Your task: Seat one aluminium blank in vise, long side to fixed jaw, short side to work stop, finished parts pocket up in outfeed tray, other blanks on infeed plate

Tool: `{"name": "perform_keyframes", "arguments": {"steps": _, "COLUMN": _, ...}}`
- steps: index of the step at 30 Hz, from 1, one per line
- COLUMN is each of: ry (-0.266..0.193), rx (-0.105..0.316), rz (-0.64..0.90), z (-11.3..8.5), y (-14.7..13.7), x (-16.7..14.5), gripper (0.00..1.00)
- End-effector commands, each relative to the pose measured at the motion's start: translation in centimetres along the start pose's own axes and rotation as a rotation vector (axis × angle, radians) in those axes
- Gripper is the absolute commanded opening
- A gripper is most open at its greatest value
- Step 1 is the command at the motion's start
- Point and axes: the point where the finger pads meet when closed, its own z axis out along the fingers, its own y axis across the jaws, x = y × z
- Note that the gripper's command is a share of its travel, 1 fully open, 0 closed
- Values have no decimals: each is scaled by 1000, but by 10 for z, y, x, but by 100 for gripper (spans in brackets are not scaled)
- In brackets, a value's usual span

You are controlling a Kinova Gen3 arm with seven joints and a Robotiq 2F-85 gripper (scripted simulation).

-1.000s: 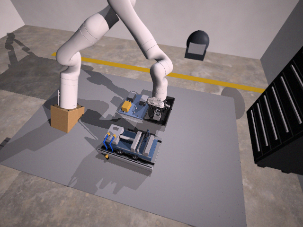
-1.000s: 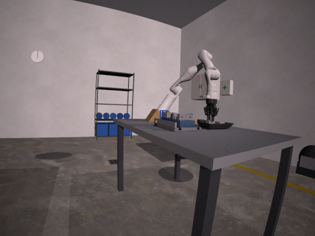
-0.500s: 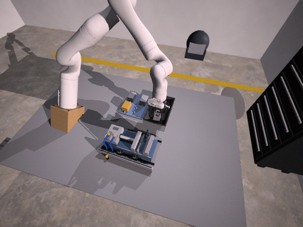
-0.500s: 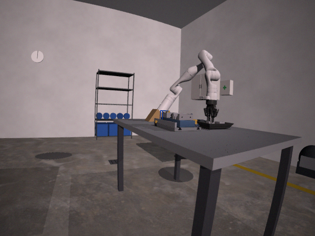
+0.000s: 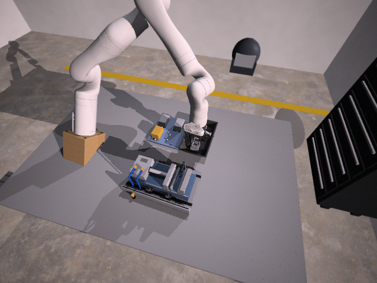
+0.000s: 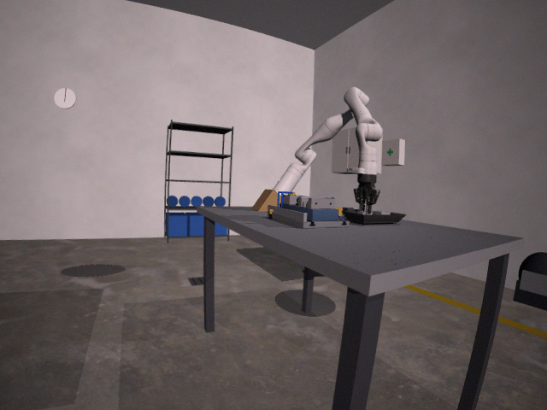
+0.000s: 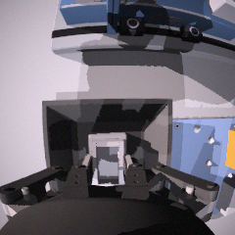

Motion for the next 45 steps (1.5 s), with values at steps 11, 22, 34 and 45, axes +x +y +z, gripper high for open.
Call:
{"name": "perform_keyframes", "arguments": {"steps": 11, "ry": 0, "rx": 2, "rz": 0, "z": -1, "y": -1, "x": 0, "gripper": 0}}
{"name": "perform_keyframes", "arguments": {"steps": 22, "ry": 0, "rx": 2, "rz": 0, "z": -1, "y": -1, "x": 0, "gripper": 0}}
{"name": "perform_keyframes", "arguments": {"steps": 34, "ry": 0, "rx": 2, "rz": 0, "z": -1, "y": -1, "x": 0, "gripper": 0}}
{"name": "perform_keyframes", "arguments": {"steps": 45, "ry": 0, "rx": 2, "rz": 0, "z": -1, "y": -1, "x": 0, "gripper": 67}}
